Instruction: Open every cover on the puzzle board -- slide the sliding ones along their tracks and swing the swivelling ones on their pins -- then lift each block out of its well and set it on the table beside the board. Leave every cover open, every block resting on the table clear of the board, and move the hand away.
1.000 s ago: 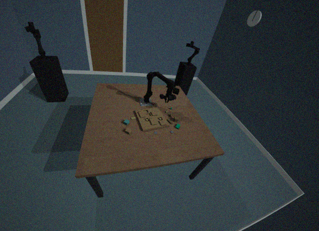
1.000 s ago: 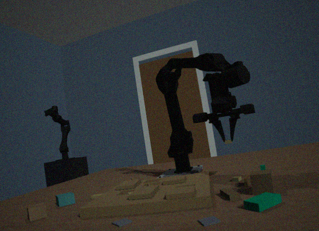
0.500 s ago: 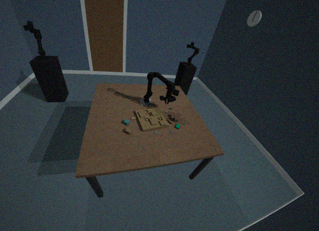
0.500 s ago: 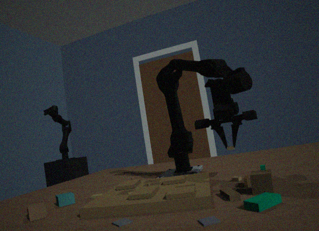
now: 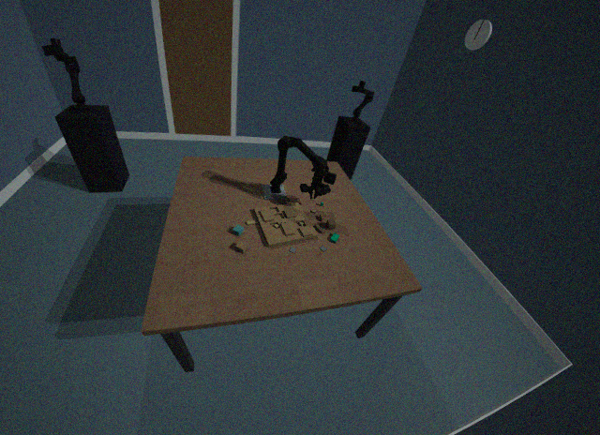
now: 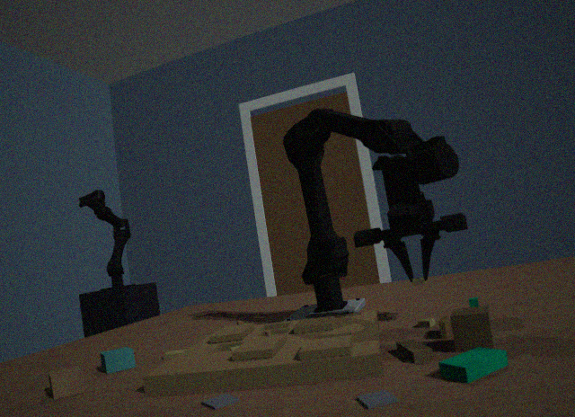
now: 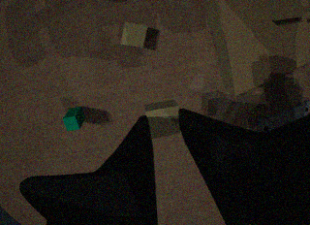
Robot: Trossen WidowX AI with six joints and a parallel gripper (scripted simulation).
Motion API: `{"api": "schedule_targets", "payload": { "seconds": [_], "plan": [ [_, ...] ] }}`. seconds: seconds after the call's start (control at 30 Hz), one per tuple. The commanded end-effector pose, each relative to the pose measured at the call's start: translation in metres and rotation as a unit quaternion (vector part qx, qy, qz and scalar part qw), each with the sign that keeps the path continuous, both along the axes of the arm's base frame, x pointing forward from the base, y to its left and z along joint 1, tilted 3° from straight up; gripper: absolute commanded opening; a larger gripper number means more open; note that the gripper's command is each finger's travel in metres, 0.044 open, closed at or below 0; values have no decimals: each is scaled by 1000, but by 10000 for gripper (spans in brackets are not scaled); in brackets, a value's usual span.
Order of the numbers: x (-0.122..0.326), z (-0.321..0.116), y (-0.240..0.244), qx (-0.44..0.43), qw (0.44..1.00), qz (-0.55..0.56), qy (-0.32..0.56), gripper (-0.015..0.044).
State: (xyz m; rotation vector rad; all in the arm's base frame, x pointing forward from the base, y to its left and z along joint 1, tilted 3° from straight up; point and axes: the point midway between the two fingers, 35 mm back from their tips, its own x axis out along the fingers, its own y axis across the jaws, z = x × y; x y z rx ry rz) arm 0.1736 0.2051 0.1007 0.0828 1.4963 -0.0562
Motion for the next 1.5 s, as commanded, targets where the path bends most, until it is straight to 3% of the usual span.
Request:
{"api": "schedule_targets", "payload": {
  "seconds": [0.0, 1.2, 1.47],
  "plan": [
    [1, -8, 0, -4, 1000, 0, 1, 80],
    [0, -62, -5, -5, 1000, 0, 1, 80],
    [0, -59, -4, -1, 1000, -3, 1, 290]
  ]
}}
